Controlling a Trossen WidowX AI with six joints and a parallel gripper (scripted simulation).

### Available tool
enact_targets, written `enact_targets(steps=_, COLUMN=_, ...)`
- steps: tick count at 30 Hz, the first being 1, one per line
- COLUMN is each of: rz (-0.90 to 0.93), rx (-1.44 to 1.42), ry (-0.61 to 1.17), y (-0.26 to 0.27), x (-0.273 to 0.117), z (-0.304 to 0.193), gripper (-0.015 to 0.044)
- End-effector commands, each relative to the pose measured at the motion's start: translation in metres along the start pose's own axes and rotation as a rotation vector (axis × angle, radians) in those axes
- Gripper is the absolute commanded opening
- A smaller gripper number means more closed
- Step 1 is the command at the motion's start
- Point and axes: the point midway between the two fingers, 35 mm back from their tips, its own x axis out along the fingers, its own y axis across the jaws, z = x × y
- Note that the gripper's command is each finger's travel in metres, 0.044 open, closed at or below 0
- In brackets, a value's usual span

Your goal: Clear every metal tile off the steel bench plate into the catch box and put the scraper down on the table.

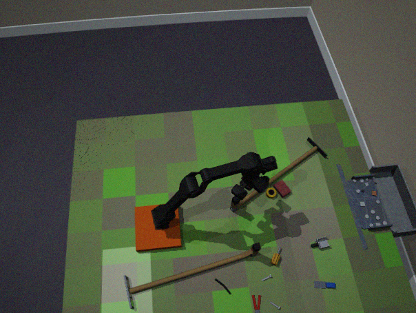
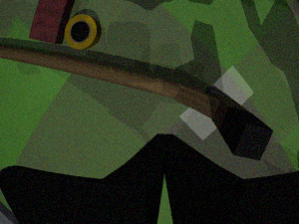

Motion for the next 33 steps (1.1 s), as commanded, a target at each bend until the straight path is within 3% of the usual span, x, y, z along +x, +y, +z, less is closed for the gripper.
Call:
enact_targets(steps=1, rz=0.025, rx=-0.112, ry=-0.02, y=0.015, x=0.004, z=-0.001, gripper=0.0)
enact_targets(steps=33, rz=0.149, rx=-1.03, ry=-0.149, y=0.119, x=0.05, z=-0.028, gripper=0.0)
